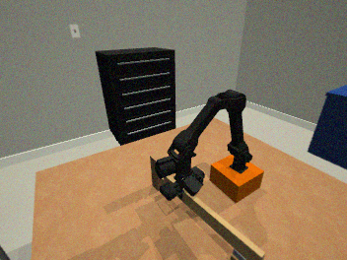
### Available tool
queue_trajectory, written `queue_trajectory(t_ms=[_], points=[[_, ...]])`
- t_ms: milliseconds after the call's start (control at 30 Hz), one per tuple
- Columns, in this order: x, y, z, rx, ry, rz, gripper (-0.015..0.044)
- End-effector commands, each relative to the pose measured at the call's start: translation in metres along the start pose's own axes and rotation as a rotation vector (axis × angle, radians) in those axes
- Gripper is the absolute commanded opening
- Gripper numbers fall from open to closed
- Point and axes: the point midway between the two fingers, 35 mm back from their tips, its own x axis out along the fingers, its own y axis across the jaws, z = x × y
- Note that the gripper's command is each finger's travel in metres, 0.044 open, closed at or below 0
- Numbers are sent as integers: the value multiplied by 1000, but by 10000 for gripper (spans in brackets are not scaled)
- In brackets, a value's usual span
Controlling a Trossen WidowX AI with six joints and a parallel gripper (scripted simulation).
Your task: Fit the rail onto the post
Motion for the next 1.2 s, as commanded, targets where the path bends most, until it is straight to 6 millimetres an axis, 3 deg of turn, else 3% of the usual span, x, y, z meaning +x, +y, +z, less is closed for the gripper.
queue_trajectory(t_ms=[0,1167], points=[[0,0,-1,-5,-6,-3,0],[0,-1,-12,-5,-5,-3,0]])
